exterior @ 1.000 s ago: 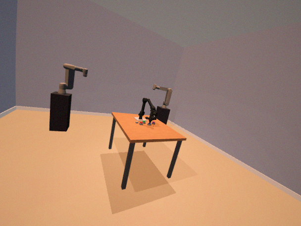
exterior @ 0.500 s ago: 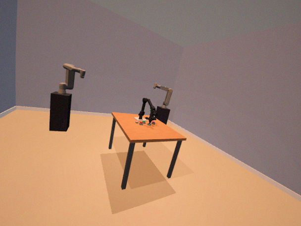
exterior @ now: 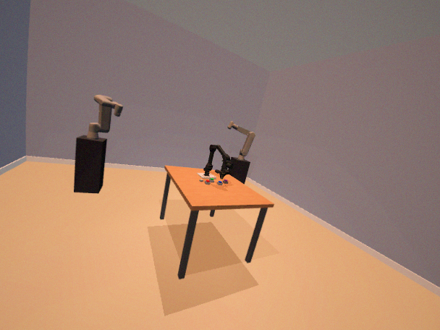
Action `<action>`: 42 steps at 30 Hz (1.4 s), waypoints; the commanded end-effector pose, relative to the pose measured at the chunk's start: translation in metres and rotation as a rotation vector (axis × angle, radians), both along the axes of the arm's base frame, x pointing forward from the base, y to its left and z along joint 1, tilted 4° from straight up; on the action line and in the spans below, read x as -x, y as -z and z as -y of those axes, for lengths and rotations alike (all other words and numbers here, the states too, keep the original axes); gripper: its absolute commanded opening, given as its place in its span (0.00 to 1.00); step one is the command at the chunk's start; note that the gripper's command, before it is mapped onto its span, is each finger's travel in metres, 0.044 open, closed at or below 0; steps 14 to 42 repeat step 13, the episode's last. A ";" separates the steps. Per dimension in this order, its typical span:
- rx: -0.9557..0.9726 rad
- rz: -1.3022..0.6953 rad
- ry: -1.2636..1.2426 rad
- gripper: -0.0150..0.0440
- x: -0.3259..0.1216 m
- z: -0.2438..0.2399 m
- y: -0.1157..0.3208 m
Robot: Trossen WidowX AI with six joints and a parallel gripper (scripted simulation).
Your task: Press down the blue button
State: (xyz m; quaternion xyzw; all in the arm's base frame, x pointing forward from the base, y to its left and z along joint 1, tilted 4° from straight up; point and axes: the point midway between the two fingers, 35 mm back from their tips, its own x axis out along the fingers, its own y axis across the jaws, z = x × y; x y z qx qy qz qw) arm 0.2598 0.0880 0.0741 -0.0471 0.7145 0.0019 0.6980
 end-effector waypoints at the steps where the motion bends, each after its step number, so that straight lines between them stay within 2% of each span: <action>1: -0.011 0.005 -0.009 0.51 0.000 -0.044 -0.017; 7: -0.016 0.002 -0.009 0.78 0.026 -0.131 -0.050; 11: -0.017 0.001 -0.009 0.93 0.030 -0.140 -0.053; 42: -0.017 0.001 -0.009 0.93 0.030 -0.140 -0.053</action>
